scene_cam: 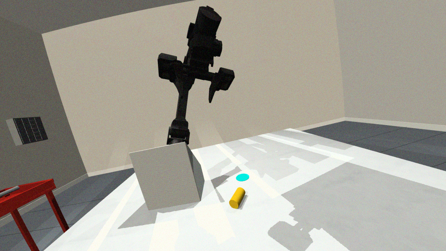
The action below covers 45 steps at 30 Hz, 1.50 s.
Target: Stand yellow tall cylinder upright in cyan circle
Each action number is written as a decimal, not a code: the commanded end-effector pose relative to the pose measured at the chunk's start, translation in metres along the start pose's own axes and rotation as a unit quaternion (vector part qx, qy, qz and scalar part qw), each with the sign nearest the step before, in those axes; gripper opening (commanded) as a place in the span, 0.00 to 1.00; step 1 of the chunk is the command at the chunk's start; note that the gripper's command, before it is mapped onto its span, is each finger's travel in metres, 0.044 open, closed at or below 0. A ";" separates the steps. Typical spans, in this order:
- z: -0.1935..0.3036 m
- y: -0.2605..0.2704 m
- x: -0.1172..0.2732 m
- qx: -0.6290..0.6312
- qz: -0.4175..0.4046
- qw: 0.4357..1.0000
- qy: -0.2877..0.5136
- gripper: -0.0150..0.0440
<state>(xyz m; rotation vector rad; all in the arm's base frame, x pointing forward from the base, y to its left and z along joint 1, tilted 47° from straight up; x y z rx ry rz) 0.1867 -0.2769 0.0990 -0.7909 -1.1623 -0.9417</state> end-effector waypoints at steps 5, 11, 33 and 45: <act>0.039 0.061 -0.063 0.440 -0.115 0.889 0.050 0.78; 0.066 0.084 -0.091 0.620 -0.181 0.762 0.046 0.78; 0.128 0.112 -0.138 0.851 -0.306 0.426 -0.018 0.78; 0.181 0.144 -0.222 0.851 -0.307 0.426 -0.018 0.78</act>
Point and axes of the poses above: the point midway between the two fingers, 35 mm back from their tips, its own x axis back along the fingers, its own y axis across the jaws, z = x × y, the point moved 8 cm from there along x, back along the fingers, and after that the axes turned 5 degrees about -x, right-handed, at the moved point
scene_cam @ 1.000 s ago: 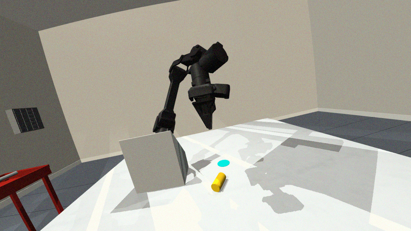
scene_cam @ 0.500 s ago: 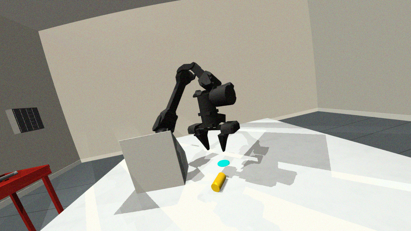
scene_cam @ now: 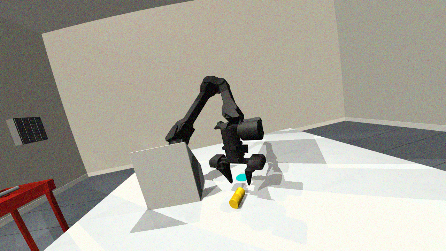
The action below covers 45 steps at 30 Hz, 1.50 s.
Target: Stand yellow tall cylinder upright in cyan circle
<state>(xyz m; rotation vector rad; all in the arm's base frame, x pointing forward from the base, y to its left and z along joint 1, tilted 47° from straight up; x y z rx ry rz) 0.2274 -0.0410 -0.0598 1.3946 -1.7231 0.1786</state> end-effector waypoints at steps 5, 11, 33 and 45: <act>0.001 0.010 -0.041 -0.005 -0.008 1.000 -0.006 0.78; 0.001 0.010 -0.041 -0.005 -0.008 1.000 -0.006 0.51; 0.001 0.002 0.002 -0.006 -0.003 1.000 -0.001 0.43; 0.002 0.002 0.039 -0.006 -0.004 1.000 -0.001 0.43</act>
Point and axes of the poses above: the point midway between the two fingers, 35 mm back from their tips, its own x axis back along the fingers, its own y axis across the jaws, z = x × y, the point moved 8 cm from there along x, back along the fingers, and after that the axes turned 5 degrees about -x, right-handed, at the moved point
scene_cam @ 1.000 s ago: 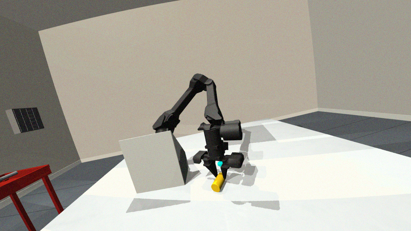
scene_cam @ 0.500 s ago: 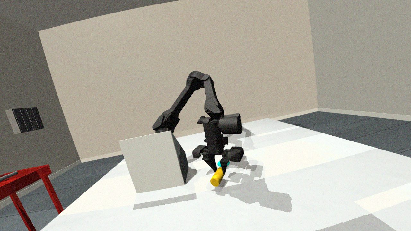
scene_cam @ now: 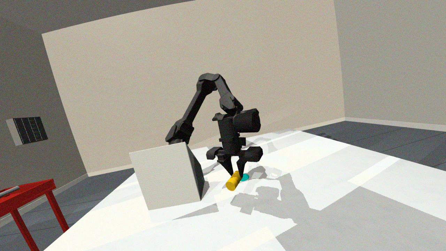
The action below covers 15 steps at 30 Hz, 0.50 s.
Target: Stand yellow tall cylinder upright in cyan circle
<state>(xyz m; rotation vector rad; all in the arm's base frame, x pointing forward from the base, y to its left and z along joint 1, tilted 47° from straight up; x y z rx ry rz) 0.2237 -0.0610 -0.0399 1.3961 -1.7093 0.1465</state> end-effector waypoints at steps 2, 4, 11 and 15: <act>0.000 0.000 0.018 0.005 0.005 1.000 0.000 0.43; 0.000 0.001 0.024 0.005 0.005 1.000 0.000 0.43; 0.000 0.004 0.042 0.006 0.003 1.000 -0.002 0.43; -0.003 0.005 0.043 -0.021 0.003 1.000 -0.002 0.43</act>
Point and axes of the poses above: the point midway between the two fingers, 35 mm back from their tips, its own x axis back along the fingers, its own y axis across the jaws, z = x × y, the point moved 8 cm from there along x, back along the fingers, and after that the axes turned 5 degrees about -x, right-handed, at the moved point
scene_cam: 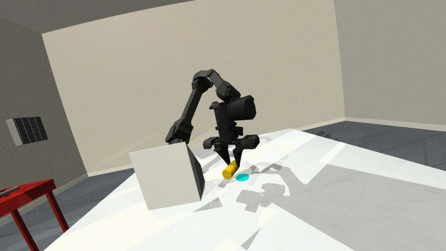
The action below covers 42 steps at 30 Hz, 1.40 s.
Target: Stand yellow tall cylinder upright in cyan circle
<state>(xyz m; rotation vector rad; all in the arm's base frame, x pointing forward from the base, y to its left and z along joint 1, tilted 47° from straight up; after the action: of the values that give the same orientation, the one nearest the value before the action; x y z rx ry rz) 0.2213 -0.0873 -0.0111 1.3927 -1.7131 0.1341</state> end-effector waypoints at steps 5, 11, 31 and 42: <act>-0.011 0.001 0.006 -0.072 0.004 0.997 0.002 0.43; -0.020 0.003 0.008 -0.138 0.005 0.990 0.003 0.43; -0.051 0.013 0.014 -0.350 0.007 0.937 0.002 0.43; -0.067 0.020 0.016 -0.460 0.007 0.888 0.001 0.43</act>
<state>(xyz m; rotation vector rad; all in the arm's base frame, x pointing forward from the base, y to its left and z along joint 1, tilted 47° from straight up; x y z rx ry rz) 0.2421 -0.0559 0.0430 0.7016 -1.4770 -0.5590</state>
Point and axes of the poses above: the point midway between the two fingers, 35 mm back from their tips, its own x axis back along the fingers, its own y axis across the jaws, z = x × y, the point moved 8 cm from there along x, back along the fingers, and after that the axes turned 5 degrees about -x, right-handed, at the moved point
